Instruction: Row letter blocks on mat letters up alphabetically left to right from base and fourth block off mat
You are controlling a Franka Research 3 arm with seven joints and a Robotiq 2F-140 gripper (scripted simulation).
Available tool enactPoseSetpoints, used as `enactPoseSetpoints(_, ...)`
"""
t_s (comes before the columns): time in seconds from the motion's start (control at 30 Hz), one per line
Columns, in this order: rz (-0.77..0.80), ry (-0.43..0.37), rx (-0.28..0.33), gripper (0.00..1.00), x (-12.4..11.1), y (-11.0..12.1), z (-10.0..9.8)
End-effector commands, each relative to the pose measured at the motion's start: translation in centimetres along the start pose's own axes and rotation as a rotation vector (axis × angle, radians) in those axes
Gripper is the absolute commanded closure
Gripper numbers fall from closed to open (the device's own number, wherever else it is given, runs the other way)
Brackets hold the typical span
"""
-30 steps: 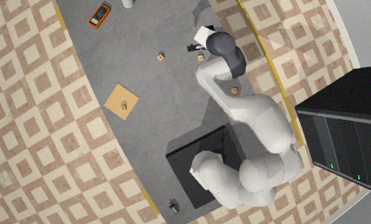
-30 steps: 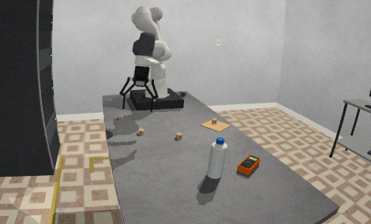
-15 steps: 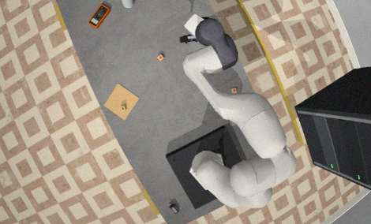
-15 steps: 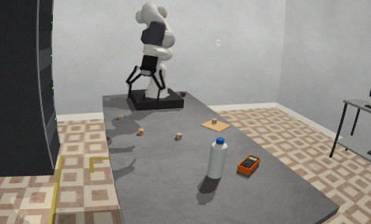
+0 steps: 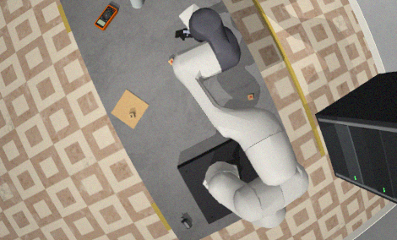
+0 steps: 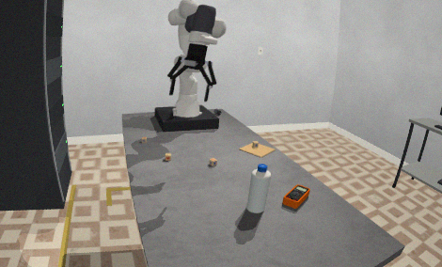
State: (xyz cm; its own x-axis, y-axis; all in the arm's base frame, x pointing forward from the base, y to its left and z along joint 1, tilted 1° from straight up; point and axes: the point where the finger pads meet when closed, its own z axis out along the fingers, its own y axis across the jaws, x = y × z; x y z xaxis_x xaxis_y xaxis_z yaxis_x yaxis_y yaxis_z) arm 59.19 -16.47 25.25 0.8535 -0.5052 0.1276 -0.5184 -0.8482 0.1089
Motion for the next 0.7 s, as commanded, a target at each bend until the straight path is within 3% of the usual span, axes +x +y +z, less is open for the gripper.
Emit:
enactPoseSetpoints(0.0, 0.120, -0.069, -0.015, 0.00, -2.1, -1.1, -2.3)
enactPoseSetpoints(0.13, 0.163, -0.081, 0.006, 0.00, -3.3, -3.6, -6.4)
enactPoseSetpoints(0.2, 0.163, -0.081, 0.006, 0.00, -3.3, -3.6, -6.4)
enactPoseSetpoints(0.23, 0.184, -0.090, 0.020, 0.00, -4.2, -5.1, -8.8)
enactPoseSetpoints(0.3, 0.206, -0.102, 0.040, 0.00, -5.5, -6.7, -11.7)
enactPoseSetpoints(0.47, 0.237, -0.131, 0.081, 0.00, -8.5, -9.6, -17.1)
enactPoseSetpoints(0.53, 0.229, -0.130, 0.096, 0.00, -8.5, -8.9, -17.7)
enactPoseSetpoints(0.6, 0.179, -0.095, 0.105, 0.00, -6.0, -4.2, -14.5)
enactPoseSetpoints(0.67, 0.162, -0.084, 0.107, 0.00, -5.3, -2.6, -13.4)
